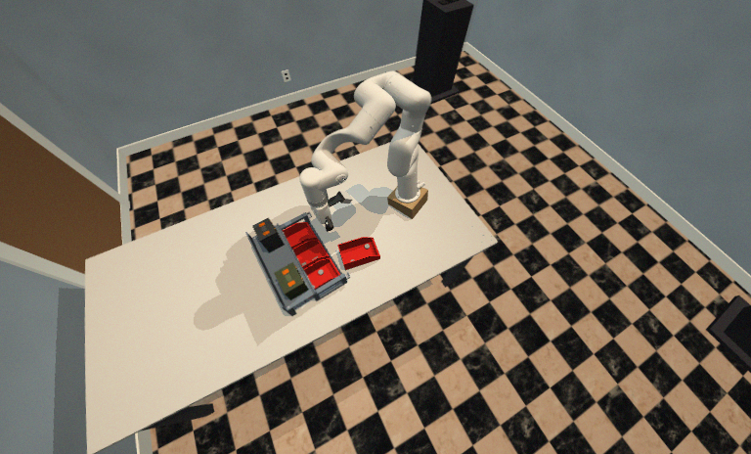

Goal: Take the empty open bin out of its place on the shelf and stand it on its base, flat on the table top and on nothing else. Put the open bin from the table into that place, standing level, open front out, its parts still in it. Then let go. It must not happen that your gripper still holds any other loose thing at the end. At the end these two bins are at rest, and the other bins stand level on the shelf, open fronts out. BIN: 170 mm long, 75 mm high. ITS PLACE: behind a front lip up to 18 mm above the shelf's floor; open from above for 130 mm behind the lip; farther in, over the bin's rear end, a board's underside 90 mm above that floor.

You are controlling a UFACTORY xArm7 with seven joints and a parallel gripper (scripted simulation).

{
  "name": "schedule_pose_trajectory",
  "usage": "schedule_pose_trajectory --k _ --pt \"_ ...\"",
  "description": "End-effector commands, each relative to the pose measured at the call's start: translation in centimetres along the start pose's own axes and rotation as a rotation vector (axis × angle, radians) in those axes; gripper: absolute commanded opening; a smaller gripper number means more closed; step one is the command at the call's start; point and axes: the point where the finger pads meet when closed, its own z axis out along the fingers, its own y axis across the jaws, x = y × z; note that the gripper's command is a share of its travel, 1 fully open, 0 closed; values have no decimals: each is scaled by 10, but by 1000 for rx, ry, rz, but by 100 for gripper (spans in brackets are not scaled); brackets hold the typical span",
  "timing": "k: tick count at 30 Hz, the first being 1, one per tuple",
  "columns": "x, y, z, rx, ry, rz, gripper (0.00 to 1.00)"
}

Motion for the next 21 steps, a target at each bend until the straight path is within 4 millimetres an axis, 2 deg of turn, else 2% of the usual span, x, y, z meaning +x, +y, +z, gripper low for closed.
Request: schedule_pose_trajectory --k 1,9,10,21 --pt "-1 0 -1 0 -4 0 100" --pt "-1 0 -1 0 -4 0 100" --pt "-1 0 -1 0 -4 0 0" --pt "-1 0 -1 0 -4 0 0"
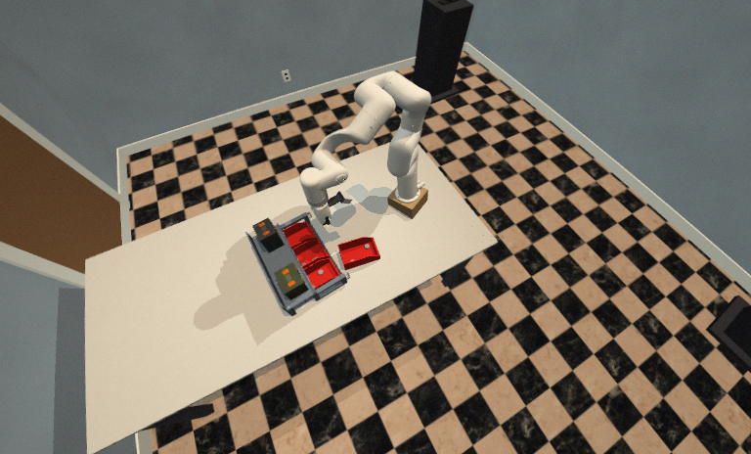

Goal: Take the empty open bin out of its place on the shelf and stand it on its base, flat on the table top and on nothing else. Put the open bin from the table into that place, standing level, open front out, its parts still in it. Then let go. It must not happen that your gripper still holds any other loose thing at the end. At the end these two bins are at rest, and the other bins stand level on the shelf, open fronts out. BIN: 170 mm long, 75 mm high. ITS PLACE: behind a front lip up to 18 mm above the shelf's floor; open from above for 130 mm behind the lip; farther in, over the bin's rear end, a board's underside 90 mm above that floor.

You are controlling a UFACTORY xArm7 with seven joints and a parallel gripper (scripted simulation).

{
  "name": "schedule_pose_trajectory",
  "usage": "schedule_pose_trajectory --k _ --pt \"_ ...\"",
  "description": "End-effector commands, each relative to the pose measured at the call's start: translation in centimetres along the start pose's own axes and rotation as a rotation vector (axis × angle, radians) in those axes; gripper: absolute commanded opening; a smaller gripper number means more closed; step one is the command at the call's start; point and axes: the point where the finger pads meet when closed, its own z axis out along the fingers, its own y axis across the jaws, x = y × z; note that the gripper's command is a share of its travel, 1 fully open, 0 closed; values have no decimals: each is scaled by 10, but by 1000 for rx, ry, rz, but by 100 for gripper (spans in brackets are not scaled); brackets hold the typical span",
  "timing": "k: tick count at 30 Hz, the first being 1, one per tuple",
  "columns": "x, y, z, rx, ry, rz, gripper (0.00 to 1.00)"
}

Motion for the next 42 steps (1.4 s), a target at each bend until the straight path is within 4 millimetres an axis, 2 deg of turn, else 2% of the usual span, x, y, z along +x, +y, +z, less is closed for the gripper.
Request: schedule_pose_trajectory --k 1,23,29,34,42 --pt "-1 0 -1 0 -4 0 0" --pt "-1 0 -1 0 -4 0 0" --pt "0 6 0 -1 -5 6 0" --pt "5 32 7 -5 -9 36 0" --pt "30 104 34 -10 -12 135 0"
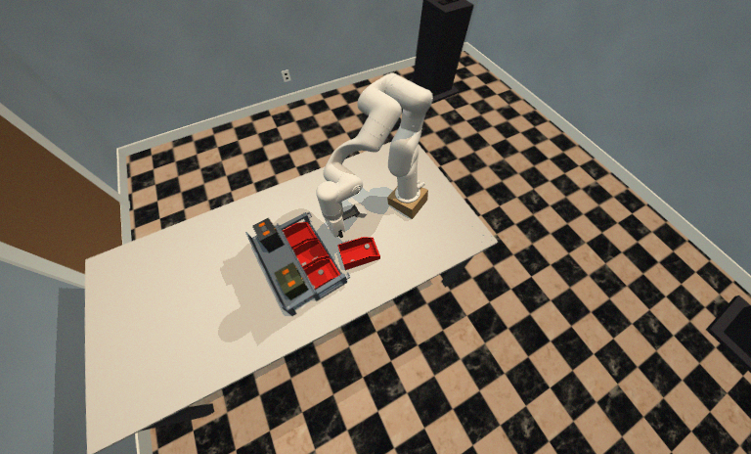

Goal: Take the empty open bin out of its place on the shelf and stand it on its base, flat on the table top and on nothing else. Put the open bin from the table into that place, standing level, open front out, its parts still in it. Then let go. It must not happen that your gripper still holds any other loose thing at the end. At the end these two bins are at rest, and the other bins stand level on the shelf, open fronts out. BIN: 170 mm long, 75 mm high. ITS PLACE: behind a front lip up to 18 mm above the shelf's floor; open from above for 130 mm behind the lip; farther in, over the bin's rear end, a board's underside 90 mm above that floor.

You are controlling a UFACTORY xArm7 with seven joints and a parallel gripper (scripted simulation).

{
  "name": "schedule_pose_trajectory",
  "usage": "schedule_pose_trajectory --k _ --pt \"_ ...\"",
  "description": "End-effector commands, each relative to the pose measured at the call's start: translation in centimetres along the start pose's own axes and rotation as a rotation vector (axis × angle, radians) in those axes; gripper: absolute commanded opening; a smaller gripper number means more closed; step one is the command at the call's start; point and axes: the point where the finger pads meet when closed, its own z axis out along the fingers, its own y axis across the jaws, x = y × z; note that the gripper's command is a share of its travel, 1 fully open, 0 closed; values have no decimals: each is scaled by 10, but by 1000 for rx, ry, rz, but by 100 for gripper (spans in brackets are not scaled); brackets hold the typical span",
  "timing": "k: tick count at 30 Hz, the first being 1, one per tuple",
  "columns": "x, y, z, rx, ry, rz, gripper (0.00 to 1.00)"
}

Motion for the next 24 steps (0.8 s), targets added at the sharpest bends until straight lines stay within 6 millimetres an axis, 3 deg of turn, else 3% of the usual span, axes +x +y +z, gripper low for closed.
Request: schedule_pose_trajectory --k 1,11,24 --pt "13 36 16 6 -3 57 0" --pt "51 85 46 13 3 154 0" --pt "56 90 51 15 4 167 0"
